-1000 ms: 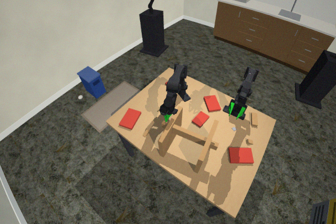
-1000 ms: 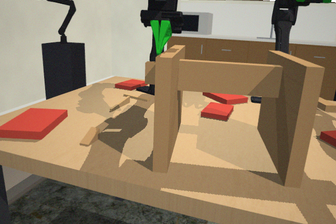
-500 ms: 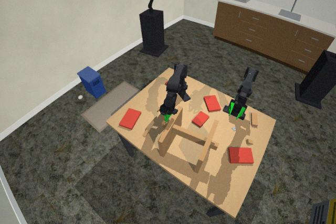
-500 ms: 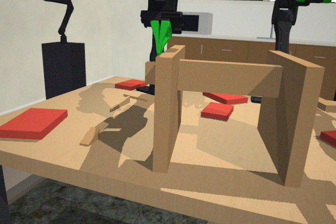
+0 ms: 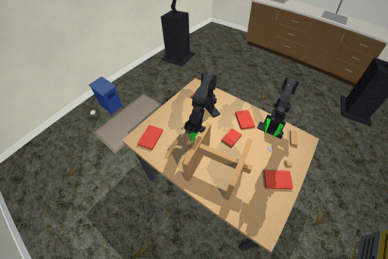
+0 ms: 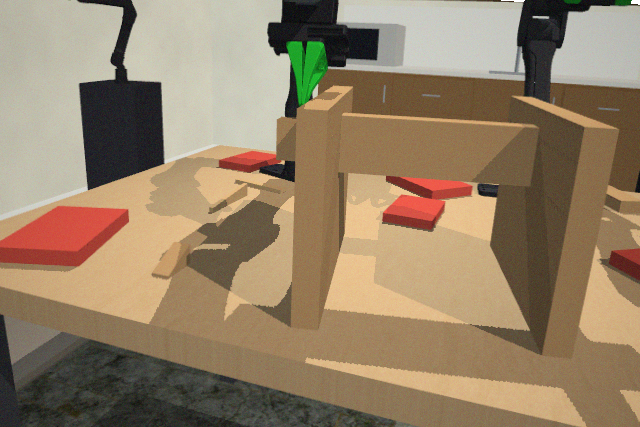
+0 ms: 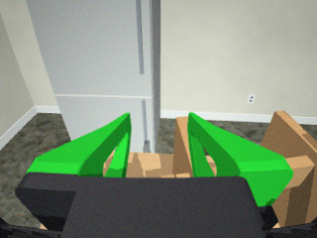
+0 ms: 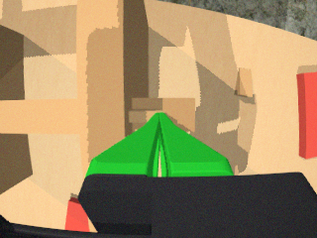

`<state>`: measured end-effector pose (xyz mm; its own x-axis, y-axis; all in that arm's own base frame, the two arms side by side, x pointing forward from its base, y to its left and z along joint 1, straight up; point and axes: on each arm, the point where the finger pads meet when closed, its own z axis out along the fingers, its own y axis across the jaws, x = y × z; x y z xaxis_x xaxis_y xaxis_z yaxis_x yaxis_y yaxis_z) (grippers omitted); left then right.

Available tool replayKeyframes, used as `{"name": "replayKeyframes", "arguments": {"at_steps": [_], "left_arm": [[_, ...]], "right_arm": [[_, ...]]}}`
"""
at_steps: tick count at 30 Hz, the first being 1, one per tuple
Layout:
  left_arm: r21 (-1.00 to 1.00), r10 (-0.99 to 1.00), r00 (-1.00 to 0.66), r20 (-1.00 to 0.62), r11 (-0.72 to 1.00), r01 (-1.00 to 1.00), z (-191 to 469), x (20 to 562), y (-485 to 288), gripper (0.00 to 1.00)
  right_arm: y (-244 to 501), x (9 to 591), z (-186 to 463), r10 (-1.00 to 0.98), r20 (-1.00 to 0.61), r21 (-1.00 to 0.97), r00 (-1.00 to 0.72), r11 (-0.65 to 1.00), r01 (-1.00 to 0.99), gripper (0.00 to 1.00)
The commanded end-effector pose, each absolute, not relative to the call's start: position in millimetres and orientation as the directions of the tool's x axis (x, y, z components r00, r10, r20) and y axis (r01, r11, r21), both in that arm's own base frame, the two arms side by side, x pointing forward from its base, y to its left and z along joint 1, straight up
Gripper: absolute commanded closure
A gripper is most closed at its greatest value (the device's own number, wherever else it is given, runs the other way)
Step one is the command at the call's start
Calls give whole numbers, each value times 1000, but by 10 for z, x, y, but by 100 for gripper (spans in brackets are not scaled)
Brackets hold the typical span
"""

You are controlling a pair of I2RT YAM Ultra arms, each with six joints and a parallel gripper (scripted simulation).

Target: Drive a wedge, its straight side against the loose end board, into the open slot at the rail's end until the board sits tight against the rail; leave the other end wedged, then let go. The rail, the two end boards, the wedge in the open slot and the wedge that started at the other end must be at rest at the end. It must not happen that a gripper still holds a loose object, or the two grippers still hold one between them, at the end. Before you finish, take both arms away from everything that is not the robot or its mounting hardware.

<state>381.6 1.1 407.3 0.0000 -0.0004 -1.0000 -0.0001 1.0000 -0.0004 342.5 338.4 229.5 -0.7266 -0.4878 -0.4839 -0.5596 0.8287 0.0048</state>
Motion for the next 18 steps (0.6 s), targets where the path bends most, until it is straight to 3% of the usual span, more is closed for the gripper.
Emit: {"name": "replayKeyframes", "arguments": {"at_steps": [1,18], "left_arm": [[5,5,10,-1000,1000,6,4115,3810,-20,56],[5,5,10,-1000,1000,6,4115,3810,-20,56]], "right_arm": [[3096,3208,1605,-553,-232,-37,-800,827,-560,100],[3075,3173,1570,-550,-254,-29,-796,827,-562,100]]}}
